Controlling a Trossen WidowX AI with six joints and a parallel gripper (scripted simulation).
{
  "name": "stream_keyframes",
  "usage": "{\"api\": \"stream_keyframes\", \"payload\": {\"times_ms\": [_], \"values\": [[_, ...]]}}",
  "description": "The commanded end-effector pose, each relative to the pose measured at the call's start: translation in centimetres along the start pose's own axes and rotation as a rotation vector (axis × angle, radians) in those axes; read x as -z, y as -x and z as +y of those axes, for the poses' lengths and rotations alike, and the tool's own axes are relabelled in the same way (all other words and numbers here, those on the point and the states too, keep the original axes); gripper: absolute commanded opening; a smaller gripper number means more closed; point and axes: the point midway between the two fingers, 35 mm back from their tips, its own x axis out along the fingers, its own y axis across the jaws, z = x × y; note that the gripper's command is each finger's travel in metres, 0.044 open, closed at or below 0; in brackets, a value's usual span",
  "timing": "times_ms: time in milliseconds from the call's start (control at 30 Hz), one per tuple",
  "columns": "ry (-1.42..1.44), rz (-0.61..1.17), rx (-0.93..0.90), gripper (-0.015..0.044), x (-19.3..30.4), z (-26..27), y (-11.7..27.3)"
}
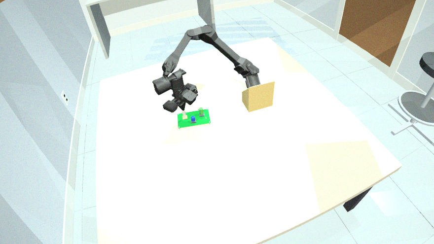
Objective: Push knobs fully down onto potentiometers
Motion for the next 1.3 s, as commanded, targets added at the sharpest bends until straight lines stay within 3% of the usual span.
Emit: {"api": "stream_keyframes", "payload": {"times_ms": [0,1267], "values": [[-0.004,0.0,-0.004,0.0,0.17,0.05,-0.38],[-0.004,0.0,-0.004,0.0,0.18,0.06,-1.22]]}}
